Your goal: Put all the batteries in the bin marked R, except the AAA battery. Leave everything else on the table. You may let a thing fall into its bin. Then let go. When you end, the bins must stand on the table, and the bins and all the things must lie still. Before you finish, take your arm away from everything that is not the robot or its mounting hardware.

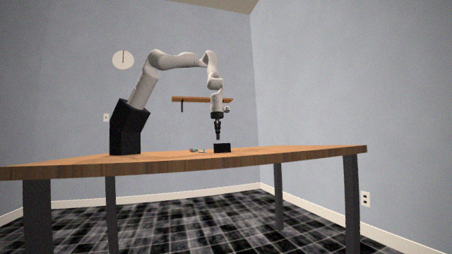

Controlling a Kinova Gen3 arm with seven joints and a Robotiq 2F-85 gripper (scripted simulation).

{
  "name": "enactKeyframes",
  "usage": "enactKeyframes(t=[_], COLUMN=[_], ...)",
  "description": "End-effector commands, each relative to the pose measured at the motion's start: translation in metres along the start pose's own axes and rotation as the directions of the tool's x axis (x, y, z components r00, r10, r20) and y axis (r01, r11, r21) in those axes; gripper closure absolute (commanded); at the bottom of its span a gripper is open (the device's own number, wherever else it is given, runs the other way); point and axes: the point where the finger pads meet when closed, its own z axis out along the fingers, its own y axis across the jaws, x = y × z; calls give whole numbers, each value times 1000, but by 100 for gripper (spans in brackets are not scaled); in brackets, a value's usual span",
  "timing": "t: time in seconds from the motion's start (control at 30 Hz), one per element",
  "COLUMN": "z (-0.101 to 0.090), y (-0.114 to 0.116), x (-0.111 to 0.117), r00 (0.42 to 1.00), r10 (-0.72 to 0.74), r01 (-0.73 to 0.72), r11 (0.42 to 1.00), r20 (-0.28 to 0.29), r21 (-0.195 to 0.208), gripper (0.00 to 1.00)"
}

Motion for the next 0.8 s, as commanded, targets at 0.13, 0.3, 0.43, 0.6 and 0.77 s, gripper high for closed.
enactKeyframes(t=[0.13,0.3,0.43,0.6,0.77], z=[20,33,38,47,47], y=[5,5,5,5,5], x=[-1,-2,-2,-2,-2], r00=[1000,1000,1000,1000,1000], r10=[0,0,0,0,0], r01=[0,0,0,0,0], r11=[1000,1000,1000,1000,1000], r20=[4,4,4,4,4], r21=[-10,-10,-10,-10,-10], gripper=[91,91,91,91,91])
